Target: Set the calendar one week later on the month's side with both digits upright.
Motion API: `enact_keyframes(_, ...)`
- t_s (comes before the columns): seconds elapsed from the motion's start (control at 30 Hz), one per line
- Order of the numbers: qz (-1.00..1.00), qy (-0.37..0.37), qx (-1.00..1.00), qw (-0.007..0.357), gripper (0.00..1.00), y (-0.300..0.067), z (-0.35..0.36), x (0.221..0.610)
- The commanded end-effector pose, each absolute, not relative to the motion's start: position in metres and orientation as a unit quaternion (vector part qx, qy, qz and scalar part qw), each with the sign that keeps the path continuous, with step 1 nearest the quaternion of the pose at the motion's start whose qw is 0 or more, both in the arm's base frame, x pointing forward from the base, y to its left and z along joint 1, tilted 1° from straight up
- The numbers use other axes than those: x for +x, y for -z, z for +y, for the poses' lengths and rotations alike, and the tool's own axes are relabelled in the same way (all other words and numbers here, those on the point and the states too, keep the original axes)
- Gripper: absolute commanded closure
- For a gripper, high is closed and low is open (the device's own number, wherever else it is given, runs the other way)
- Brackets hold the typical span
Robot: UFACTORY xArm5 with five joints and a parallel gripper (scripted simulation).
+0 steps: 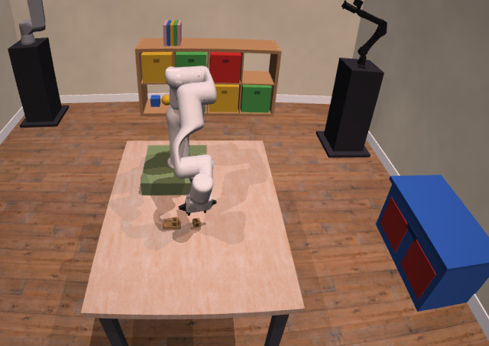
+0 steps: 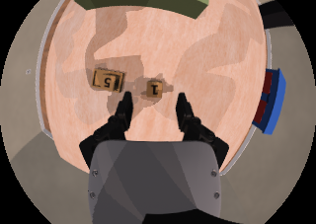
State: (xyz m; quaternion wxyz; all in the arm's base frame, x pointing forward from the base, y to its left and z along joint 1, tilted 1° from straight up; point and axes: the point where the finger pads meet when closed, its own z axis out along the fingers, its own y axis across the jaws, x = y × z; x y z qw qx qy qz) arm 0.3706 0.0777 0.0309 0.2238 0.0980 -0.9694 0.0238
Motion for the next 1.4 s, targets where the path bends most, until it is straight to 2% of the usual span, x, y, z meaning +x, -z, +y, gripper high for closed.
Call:
enact_keyframes(0.0, -0.973, -0.022, 0.098, 0.206, 0.31, -0.0320, 0.0779, 0.3713)
enact_keyframes(0.23, -0.988, -0.013, 0.100, 0.119, 0.31, -0.0340, 0.0773, 0.3672)
enact_keyframes(0.57, -0.991, -0.009, 0.100, 0.088, 0.31, -0.0337, 0.0769, 0.3662)
enact_keyframes(0.8, -0.995, 0.000, 0.101, 0.000, 0.31, -0.0353, 0.0753, 0.3620)
enact_keyframes(0.9, -0.995, 0.001, 0.101, -0.006, 0.31, -0.0356, 0.0751, 0.3615)
enact_keyframes(0.93, -0.995, 0.001, 0.101, -0.006, 0.00, -0.0356, 0.0751, 0.3615)
enact_keyframes(1.37, -0.995, 0.001, 0.101, -0.006, 0.00, -0.0356, 0.0751, 0.3615)
